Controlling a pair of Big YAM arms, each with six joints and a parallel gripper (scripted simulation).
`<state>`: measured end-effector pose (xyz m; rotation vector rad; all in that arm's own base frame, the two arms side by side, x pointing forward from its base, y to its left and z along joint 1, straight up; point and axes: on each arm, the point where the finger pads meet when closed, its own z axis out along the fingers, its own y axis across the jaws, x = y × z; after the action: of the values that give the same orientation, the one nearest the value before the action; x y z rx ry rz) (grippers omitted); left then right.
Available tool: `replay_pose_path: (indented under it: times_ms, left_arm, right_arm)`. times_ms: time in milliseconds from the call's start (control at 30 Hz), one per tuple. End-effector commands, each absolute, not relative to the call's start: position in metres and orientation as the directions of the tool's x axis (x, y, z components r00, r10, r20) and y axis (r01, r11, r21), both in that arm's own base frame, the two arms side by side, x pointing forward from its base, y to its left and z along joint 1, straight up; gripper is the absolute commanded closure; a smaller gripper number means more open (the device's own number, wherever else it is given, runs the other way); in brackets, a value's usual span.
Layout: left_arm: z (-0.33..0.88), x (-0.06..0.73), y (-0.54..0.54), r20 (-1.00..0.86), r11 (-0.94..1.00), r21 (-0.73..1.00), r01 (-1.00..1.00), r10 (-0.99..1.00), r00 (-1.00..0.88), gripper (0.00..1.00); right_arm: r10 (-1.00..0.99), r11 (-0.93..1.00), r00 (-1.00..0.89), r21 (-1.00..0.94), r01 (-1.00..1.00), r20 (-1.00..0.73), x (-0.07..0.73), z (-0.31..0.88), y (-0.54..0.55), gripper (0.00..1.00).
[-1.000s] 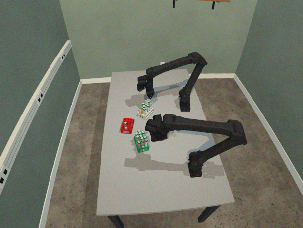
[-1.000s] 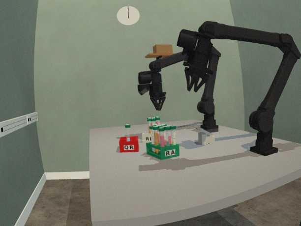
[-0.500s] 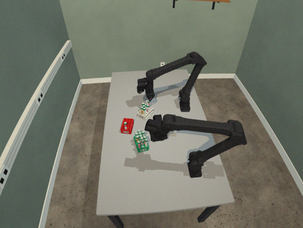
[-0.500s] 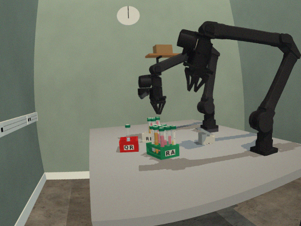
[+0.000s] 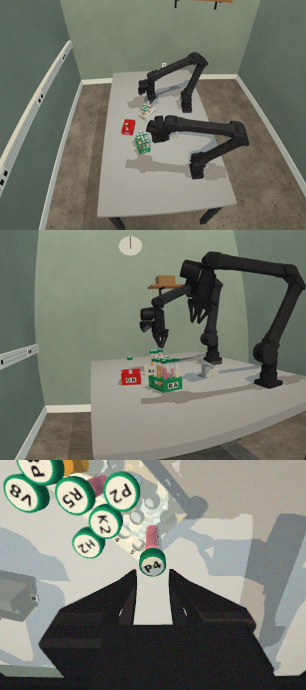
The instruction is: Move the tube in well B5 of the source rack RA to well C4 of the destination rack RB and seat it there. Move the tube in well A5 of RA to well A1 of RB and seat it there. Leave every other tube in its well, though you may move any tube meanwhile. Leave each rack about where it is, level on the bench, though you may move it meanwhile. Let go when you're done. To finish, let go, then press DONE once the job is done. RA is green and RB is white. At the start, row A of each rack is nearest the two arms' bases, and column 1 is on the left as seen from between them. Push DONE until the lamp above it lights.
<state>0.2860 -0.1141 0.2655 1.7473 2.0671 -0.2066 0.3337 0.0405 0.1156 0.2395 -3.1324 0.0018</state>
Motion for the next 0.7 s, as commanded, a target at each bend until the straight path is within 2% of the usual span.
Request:
replay_pose_path:
  times_ms: [0,667]
  left_arm:
    - [0.281,0.293,-0.115,-0.420,0.199,0.190,0.961,0.902,-0.103,0.70]
    - [0.281,0.293,-0.115,-0.420,0.199,0.190,0.961,0.902,-0.103,0.70]
  right_arm:
    - [-0.156,0.988,-0.988,0.001,-0.156,-0.016,0.341,0.115,0.048,0.70]
    - [-0.156,0.988,-0.988,0.001,-0.156,-0.013,0.340,0.108,0.048,0.70]
